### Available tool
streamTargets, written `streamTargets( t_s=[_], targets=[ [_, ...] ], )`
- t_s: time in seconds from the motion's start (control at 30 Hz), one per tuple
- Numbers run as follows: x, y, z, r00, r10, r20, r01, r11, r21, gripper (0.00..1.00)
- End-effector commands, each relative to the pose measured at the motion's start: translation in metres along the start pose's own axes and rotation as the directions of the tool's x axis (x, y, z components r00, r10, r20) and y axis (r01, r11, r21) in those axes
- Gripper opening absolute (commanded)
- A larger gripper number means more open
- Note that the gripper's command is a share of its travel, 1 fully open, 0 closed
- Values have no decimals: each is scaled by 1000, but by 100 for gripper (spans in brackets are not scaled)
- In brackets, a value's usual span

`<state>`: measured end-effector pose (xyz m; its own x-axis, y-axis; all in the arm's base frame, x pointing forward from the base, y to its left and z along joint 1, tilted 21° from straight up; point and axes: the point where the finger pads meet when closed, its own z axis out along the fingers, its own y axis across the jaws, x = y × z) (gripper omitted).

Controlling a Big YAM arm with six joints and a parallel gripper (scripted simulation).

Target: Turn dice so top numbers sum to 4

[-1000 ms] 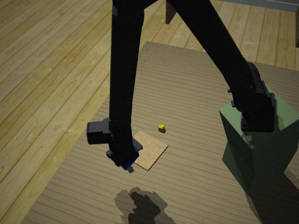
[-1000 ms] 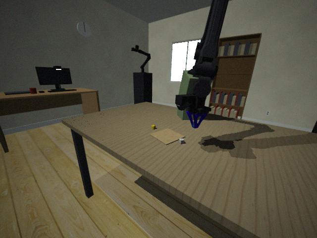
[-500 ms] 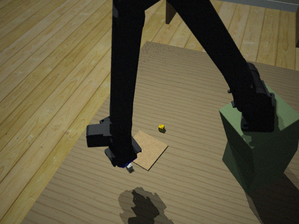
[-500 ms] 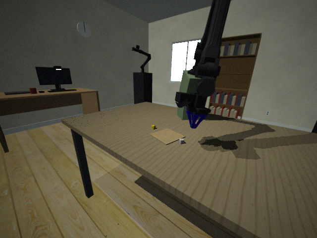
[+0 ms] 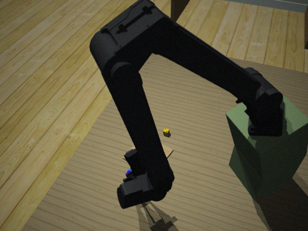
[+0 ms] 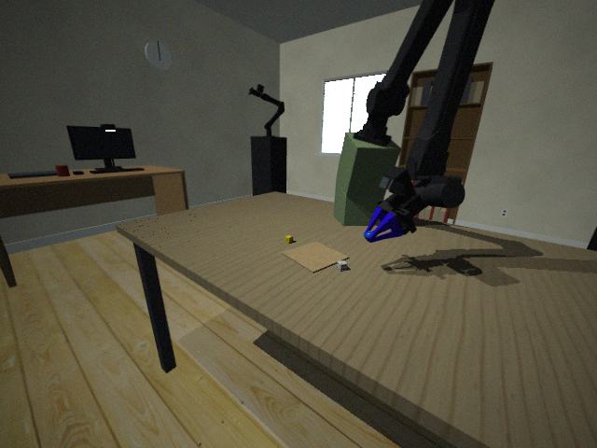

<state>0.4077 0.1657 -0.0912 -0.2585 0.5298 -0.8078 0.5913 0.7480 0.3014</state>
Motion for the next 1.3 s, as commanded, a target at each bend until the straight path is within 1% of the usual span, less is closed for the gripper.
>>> streamTargets(
  t_s=[0.0, 0.07, 0.1, 0.17, 0.2, 0.27, 0.33, 0.57, 0.97, 1.07, 1.27],
  targets=[
    [-5, 10, 2, 993, 80, 90, -79, 997, -22, 15],
    [-5, 9, 2, 988, 81, 132, -79, 997, -22, 15],
    [-5, 9, 1, 987, 81, 142, -79, 997, -22, 15],
    [-16, 21, -4, 982, 115, 150, -109, 993, -43, 15],
    [-17, 20, -2, 981, 117, 152, -112, 993, -39, 15],
    [-18, 19, -1, 981, 118, 153, -114, 993, -36, 15],
    [-6, 7, 5, 985, 84, 149, -83, 996, -15, 15],
    [0, 7, 11, 986, 69, 150, -68, 998, -12, 15],
    [32, 7, 40, 986, 65, 152, -65, 998, -2, 15],
    [36, 8, 41, 987, 63, 151, -63, 998, -5, 15],
    [48, 8, 52, 986, 64, 151, -64, 998, -3, 15]
  ],
)
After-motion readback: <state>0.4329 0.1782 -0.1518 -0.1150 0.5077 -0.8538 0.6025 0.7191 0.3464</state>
